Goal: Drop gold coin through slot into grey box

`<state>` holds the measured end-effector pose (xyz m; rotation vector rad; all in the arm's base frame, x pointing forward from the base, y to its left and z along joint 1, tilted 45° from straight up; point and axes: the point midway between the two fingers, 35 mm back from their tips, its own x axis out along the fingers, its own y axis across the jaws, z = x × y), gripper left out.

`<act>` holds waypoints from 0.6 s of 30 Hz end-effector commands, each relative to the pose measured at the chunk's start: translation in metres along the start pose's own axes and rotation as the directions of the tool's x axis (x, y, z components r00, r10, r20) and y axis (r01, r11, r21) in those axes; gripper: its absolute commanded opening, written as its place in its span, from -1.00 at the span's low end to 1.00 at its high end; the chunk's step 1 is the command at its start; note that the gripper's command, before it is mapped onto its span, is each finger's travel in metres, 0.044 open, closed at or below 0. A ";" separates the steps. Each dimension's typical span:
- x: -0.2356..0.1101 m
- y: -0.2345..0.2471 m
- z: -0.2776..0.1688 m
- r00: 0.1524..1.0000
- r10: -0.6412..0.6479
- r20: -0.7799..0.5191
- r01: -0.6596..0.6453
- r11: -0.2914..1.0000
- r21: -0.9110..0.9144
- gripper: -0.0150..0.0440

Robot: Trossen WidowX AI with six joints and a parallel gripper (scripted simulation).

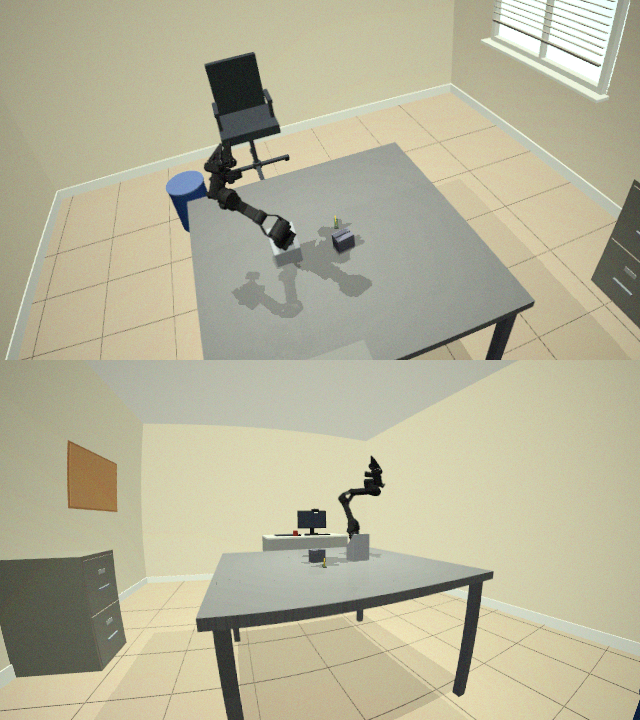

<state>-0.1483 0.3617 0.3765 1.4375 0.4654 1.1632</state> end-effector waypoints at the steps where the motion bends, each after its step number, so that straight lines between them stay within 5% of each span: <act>1: 0.001 -0.002 0.001 1.000 -0.002 0.003 0.002 1.000 -0.007 0.78; 9: 0.042 -0.057 0.008 0.996 -0.074 0.057 0.089 0.943 -0.320 0.06; 18: 0.097 -0.161 0.033 0.958 -0.265 0.113 0.259 0.621 -0.740 0.05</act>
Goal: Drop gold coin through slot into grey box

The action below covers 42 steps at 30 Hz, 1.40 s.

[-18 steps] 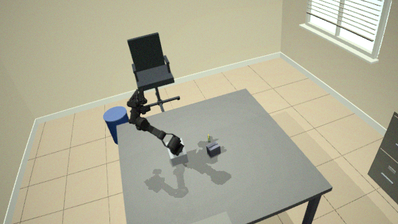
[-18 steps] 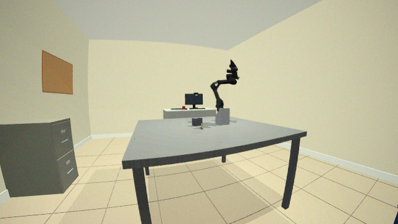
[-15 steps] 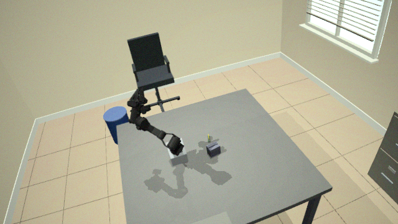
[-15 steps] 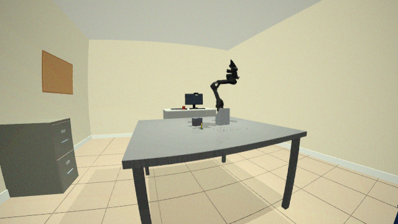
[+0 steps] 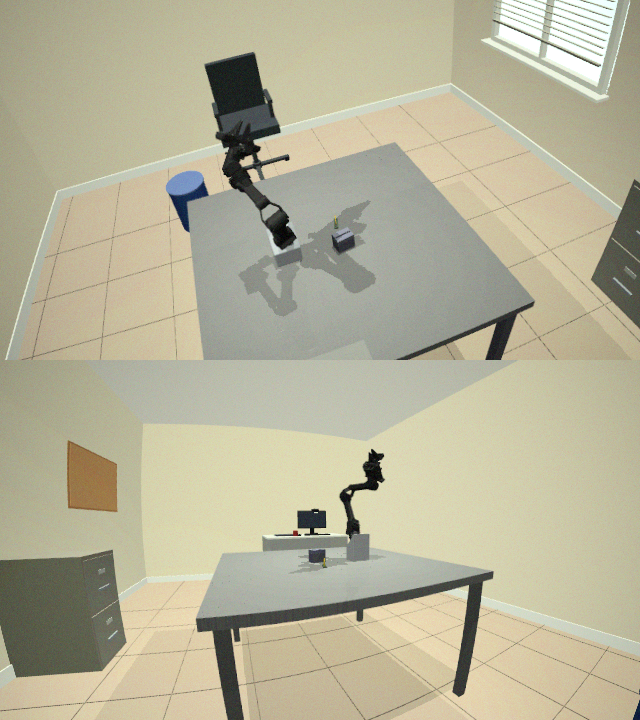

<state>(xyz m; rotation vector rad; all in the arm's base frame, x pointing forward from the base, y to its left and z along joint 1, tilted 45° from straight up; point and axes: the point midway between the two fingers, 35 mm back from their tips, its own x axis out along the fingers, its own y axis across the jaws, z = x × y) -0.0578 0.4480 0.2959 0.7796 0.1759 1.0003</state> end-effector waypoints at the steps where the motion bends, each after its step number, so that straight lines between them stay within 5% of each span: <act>1: 0.034 -0.045 -0.014 0.994 -0.105 -0.030 0.095 0.969 -0.229 0.05; 12: 0.094 -0.224 -0.037 0.838 -0.533 -0.118 0.234 0.545 -0.805 0.05; 23: 0.070 -0.376 -0.028 0.509 -0.842 -0.181 0.004 0.212 -0.977 0.05; 32: -0.011 -0.504 0.017 -0.020 -0.988 -0.151 -0.301 0.150 -0.942 0.05; 42: -0.148 -0.568 0.079 -0.658 -0.739 -0.145 -0.439 0.533 -0.723 0.05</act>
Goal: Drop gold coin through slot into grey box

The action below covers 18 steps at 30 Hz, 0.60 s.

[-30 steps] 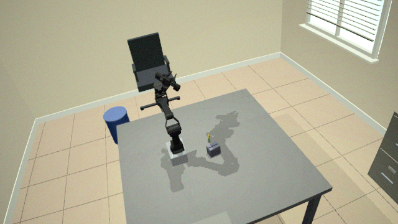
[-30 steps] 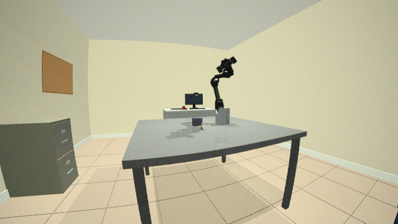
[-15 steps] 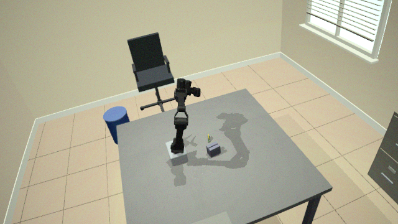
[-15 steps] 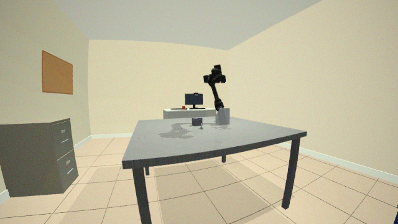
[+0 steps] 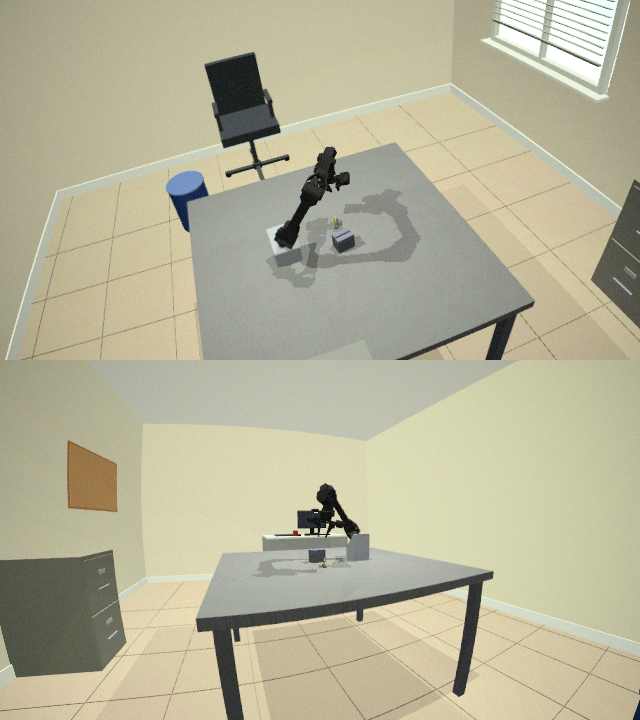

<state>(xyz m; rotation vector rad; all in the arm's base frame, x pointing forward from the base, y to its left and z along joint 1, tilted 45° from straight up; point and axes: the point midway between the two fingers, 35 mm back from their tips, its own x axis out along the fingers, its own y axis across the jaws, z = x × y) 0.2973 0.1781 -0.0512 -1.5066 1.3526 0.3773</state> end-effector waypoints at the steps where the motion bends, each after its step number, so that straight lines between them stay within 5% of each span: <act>1: 0.034 0.002 -0.058 0.950 0.183 -0.251 -0.219 0.968 -0.124 0.05; 18: 0.068 0.013 -0.069 0.947 0.189 -0.261 -0.228 0.965 -0.127 0.05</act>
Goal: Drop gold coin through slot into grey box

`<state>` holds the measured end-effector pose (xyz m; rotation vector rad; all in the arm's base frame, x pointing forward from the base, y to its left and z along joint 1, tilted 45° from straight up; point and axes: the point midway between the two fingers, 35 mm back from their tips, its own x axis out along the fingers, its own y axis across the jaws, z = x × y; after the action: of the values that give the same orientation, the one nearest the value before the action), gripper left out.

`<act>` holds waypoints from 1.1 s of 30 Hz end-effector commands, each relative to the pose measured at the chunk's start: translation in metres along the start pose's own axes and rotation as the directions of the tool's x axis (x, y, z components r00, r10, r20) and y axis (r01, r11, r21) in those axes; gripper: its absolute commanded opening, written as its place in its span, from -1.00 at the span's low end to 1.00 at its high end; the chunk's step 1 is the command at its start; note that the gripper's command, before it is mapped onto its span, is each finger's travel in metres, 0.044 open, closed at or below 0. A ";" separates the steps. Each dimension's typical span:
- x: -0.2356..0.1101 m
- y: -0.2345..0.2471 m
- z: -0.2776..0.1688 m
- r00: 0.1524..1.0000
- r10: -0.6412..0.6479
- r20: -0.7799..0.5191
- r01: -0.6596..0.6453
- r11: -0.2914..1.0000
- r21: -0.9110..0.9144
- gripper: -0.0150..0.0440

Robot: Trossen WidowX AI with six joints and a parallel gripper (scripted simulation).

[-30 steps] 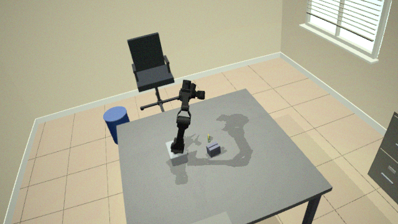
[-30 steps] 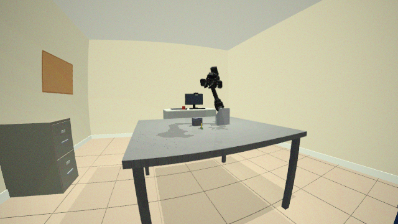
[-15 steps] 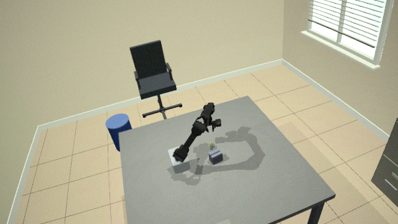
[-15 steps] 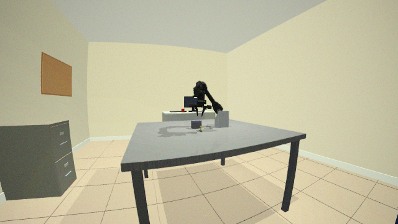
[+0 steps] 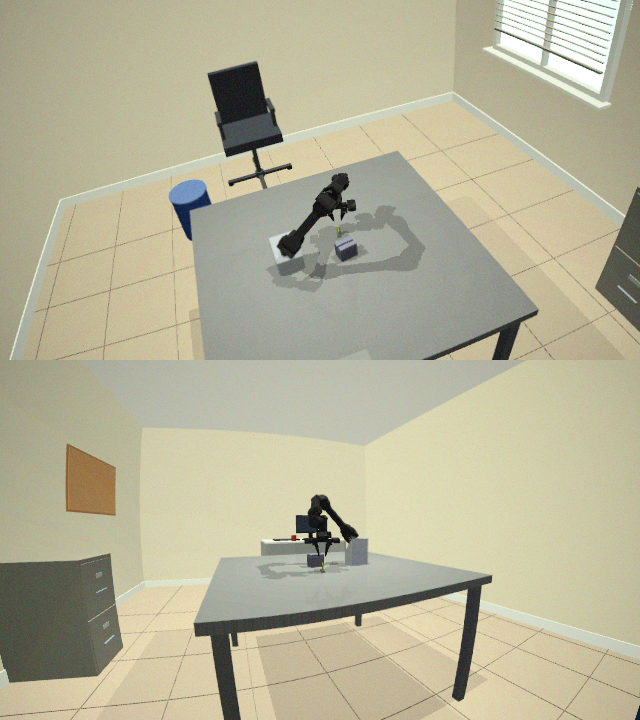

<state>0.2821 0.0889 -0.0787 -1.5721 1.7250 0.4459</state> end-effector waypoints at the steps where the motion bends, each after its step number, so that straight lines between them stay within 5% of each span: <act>1: 0.008 0.002 -0.001 1.000 -0.004 -0.002 0.004 1.000 -0.007 0.05; 33: 0.058 0.003 0.000 1.000 -0.005 -0.004 0.005 1.000 -0.007 0.05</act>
<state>0.2843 0.0558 -0.1164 -1.5755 1.7124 0.4440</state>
